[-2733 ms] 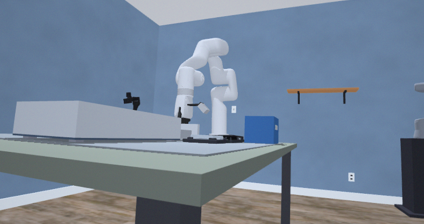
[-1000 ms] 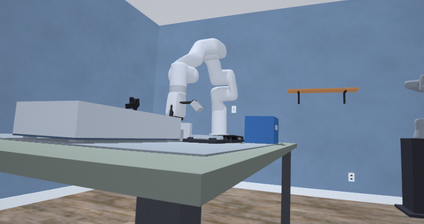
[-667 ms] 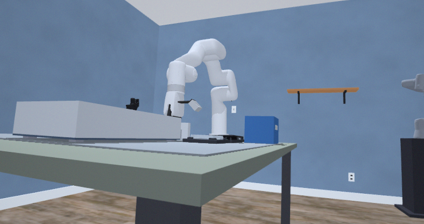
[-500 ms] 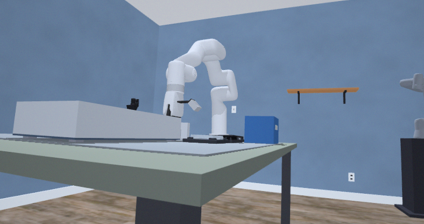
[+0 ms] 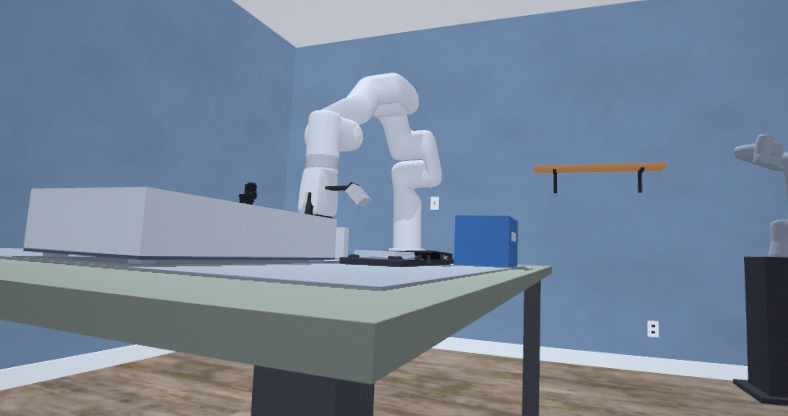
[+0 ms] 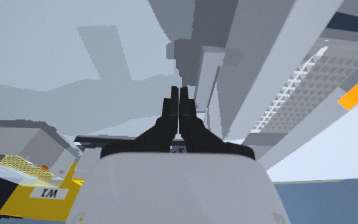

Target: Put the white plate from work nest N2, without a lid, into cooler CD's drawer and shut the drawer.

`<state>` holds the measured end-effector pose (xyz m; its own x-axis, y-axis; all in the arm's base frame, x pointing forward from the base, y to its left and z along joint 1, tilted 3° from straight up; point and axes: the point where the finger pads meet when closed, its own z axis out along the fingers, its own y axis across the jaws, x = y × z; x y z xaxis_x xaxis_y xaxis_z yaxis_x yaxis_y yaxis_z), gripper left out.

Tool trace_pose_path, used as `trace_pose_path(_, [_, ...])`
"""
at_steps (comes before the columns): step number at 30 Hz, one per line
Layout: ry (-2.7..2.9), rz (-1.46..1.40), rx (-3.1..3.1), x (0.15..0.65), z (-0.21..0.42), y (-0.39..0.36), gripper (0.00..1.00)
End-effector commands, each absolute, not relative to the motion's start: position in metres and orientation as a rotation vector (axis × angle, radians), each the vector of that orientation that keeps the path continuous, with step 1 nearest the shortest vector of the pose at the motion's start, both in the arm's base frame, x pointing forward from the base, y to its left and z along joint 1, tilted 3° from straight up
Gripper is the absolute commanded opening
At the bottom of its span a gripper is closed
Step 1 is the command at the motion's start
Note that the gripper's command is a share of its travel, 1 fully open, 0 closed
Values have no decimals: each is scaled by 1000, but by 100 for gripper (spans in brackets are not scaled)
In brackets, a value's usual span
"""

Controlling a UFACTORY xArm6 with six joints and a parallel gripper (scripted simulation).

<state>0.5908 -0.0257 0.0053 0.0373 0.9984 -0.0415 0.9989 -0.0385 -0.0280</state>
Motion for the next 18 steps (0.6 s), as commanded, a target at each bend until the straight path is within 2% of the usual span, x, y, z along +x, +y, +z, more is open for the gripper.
trace_pose_path(1, [2170,-71,2253,598,8,-26,0])
trace_pose_path(18, [2170,-71,2253,621,7,-27,0])
